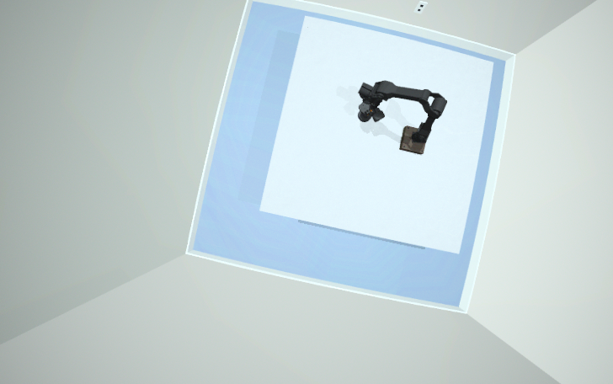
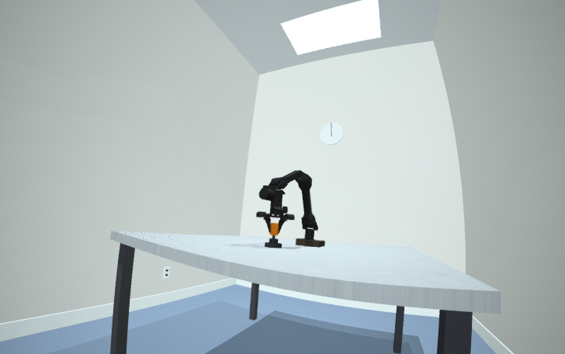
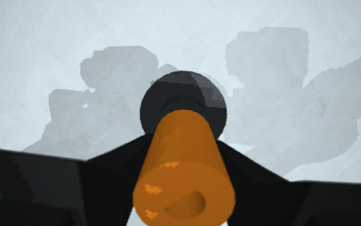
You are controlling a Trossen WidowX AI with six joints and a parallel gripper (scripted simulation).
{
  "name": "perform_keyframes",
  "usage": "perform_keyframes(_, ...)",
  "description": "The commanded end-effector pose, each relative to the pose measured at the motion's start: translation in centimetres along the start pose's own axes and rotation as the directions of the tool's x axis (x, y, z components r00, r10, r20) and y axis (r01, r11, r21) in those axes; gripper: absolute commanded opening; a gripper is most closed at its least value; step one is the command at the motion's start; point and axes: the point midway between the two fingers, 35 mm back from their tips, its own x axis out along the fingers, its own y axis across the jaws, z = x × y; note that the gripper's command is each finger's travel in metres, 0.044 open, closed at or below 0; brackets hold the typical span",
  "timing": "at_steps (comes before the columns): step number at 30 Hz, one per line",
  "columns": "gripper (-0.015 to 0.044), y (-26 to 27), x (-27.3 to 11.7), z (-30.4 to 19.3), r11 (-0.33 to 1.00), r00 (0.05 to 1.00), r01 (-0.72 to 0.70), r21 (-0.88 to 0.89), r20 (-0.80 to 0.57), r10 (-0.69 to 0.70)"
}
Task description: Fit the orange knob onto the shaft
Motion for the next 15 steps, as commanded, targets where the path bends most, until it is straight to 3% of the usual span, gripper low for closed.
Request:
perform_keyframes(1, 0.0000, -0.04, -0.39, 0.04, 1.000, 1.000, 0.002, -0.005, -0.001, -0.002)
perform_keyframes(9, 0.0000, -0.09, -0.48, 0.05, 0.979, 1.000, 0.002, -0.202, -0.001, -0.002)
perform_keyframes(15, 0.0000, -0.01, -0.14, -0.05, 0.977, 1.000, 0.001, -0.212, -0.001, -0.002)
